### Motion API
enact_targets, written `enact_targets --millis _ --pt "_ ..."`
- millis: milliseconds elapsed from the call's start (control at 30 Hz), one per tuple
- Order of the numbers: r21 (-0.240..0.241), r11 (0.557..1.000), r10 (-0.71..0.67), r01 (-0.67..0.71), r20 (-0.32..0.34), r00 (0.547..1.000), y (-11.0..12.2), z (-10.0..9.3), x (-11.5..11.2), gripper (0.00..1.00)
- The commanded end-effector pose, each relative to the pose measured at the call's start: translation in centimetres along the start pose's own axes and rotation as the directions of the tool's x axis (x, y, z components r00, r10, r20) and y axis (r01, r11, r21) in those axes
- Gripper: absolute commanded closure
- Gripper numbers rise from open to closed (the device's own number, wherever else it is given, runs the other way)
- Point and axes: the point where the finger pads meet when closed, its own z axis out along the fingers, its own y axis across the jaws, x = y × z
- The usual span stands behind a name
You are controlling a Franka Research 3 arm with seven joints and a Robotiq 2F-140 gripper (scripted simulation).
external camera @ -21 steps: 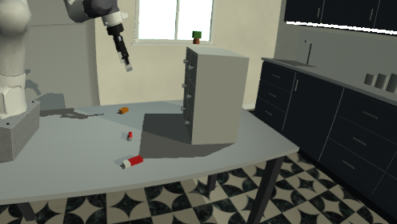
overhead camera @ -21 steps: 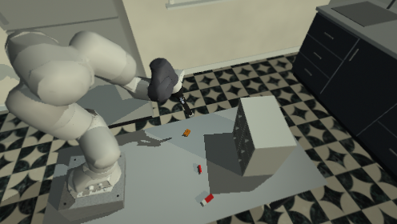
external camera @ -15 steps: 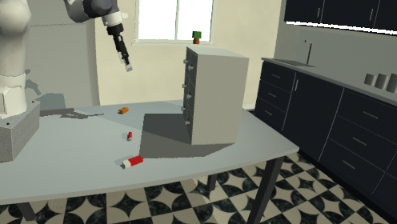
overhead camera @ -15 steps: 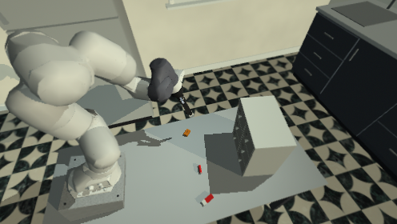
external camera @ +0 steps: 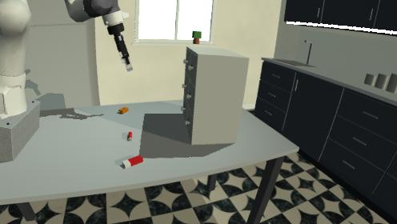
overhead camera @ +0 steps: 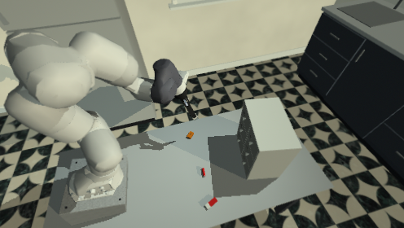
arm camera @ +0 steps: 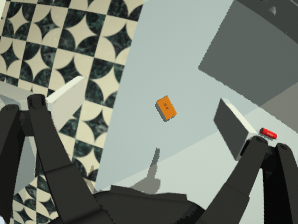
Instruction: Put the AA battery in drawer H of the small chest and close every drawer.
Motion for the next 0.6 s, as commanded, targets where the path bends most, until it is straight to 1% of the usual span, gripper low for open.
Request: enact_targets --millis 0,33,67,100,133,167,233,267,300,333,400,433,533,567 --pt "-0.066 0.98 0.19 -0.19 0.0 0.982 4.2 -1.3 2.2 0.0" --pt "-0.098 0.952 0.29 -0.289 -0.005 0.957 6.7 -2.3 3.2 0.0" --pt "-0.104 0.947 0.306 -0.304 -0.006 0.952 6.7 -2.3 3.2 0.0" --pt "-0.122 0.919 0.376 -0.375 -0.013 0.926 9.6 -3.7 4.0 0.0" --pt "-0.136 0.898 0.419 -0.417 -0.016 0.908 9.7 -3.7 4.0 0.0" --pt "-0.141 0.874 0.467 -0.466 -0.027 0.884 12.4 -5.2 4.5 0.0" --pt "-0.17 0.82 0.549 -0.546 -0.032 0.835 12.8 -5.4 4.6 0.0" --pt "-0.18 0.803 0.572 -0.568 -0.032 0.82 12.8 -5.4 4.6 0.0" --pt "-0.177 0.765 0.622 -0.62 -0.049 0.782 15.8 -7.4 4.8 0.0" --pt "-0.188 0.738 0.651 -0.648 -0.051 0.757 15.8 -7.4 4.8 0.0" --pt "-0.188 0.738 0.651 -0.648 -0.051 0.757 15.8 -7.4 4.8 0.0" --pt "-0.198 0.657 0.732 -0.728 -0.067 0.678 18.5 -9.6 4.6 0.0" --pt "-0.232 0.561 0.805 -0.795 -0.071 0.589 18.5 -9.6 4.6 0.0" --pt "-0.218 0.524 0.831 -0.824 -0.083 0.55 20.7 -11.9 4.2 0.0"
